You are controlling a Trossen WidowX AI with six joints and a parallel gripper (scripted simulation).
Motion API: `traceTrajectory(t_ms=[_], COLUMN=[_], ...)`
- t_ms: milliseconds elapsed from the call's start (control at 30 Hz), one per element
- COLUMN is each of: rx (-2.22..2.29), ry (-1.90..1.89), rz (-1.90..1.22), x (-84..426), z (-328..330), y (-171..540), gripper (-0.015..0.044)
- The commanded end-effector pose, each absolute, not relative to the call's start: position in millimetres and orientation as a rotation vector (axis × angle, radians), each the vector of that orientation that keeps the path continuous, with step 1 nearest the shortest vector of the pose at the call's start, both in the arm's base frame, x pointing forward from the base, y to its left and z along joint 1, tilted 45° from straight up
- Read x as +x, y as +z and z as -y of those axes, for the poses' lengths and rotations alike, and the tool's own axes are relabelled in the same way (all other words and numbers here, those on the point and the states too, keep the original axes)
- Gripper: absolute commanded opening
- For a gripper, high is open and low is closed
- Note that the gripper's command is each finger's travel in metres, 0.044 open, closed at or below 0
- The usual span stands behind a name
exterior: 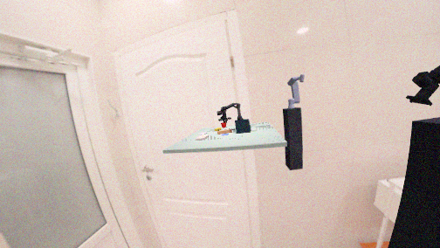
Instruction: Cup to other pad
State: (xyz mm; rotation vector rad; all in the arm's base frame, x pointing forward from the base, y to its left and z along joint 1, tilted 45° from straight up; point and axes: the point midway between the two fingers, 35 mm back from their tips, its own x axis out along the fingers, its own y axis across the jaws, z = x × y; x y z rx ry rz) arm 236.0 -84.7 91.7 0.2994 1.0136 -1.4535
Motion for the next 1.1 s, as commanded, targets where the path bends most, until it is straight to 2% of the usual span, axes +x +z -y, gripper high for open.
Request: traceTrajectory(t_ms=[0,1067], rx=[0.295,0.296], ry=[-1.452,-1.452], rz=[-1.011,-1.010], x=[236.1,229.6], z=[89.0,117.9], y=[95.8,66.5], gripper=[0.0000,0.0000])
